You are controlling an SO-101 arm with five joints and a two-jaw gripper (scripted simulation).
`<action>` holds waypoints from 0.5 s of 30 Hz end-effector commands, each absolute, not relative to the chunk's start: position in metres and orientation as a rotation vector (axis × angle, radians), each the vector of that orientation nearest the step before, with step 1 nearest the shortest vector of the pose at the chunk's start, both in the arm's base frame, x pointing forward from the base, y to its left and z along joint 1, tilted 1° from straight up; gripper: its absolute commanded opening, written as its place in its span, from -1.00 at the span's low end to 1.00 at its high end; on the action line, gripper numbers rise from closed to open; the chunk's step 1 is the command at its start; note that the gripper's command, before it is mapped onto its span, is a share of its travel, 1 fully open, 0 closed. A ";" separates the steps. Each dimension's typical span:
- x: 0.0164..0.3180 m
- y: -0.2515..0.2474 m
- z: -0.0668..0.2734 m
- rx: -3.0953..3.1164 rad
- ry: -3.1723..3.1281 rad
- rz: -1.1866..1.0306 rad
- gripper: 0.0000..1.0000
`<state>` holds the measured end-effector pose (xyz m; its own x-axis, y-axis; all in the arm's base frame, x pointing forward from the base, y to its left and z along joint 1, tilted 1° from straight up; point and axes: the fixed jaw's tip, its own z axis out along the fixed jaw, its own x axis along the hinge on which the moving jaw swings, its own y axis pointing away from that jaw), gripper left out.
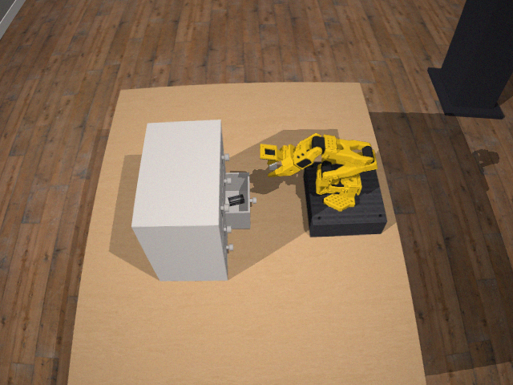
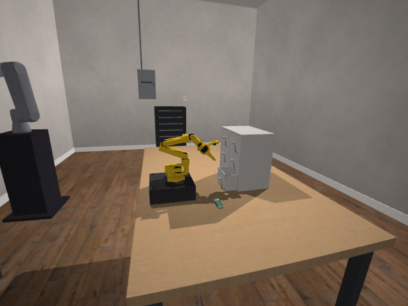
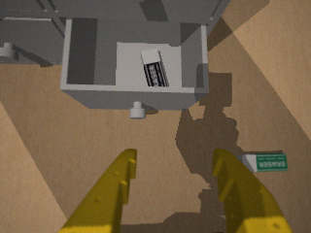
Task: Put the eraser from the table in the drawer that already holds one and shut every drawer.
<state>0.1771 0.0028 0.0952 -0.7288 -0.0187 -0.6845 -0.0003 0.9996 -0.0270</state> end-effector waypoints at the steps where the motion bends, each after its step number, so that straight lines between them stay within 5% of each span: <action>1: 0.179 0.004 0.099 -0.011 2.364 -0.023 -0.57; 15: 0.180 0.005 0.102 -0.016 2.364 -0.021 -0.57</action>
<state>0.1786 0.0034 0.0994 -0.7171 -0.0215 -0.6966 -0.0033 0.9996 -0.0274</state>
